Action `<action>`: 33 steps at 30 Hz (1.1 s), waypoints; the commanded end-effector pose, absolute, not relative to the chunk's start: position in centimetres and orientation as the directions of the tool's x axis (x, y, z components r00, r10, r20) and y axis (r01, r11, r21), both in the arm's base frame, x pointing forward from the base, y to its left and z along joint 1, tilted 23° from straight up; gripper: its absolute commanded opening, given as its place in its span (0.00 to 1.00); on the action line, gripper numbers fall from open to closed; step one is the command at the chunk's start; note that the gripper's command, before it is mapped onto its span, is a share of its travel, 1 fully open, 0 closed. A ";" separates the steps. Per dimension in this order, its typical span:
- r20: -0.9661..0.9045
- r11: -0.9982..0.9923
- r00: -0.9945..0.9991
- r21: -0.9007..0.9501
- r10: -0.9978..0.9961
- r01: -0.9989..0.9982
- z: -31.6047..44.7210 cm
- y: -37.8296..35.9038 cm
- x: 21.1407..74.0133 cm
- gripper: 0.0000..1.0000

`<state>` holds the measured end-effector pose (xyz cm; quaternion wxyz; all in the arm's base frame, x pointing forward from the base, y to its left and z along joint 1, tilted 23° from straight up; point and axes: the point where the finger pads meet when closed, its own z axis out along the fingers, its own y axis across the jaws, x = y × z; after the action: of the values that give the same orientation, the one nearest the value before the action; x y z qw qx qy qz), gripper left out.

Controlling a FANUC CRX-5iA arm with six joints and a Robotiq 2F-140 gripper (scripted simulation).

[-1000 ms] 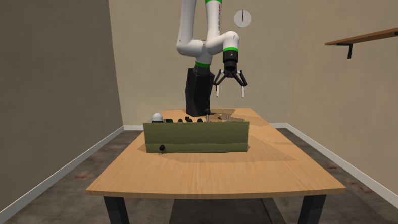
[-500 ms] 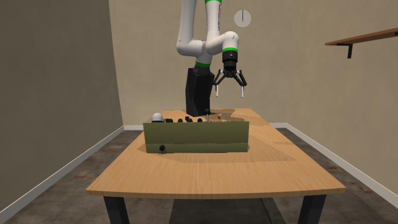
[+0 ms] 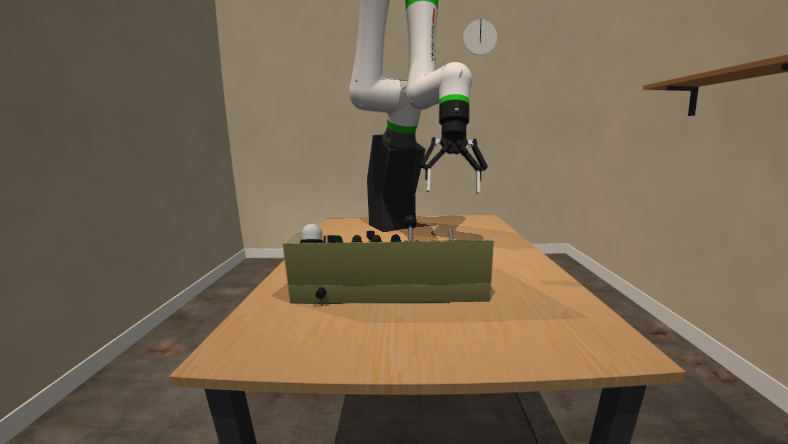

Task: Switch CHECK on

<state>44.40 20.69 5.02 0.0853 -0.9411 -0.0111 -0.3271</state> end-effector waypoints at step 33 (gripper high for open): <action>0.646 -0.975 0.762 -0.196 -0.048 0.106 4.4 19.9 43.5 1.00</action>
<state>43.54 19.99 4.50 0.0847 -0.9427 -0.0087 -0.3226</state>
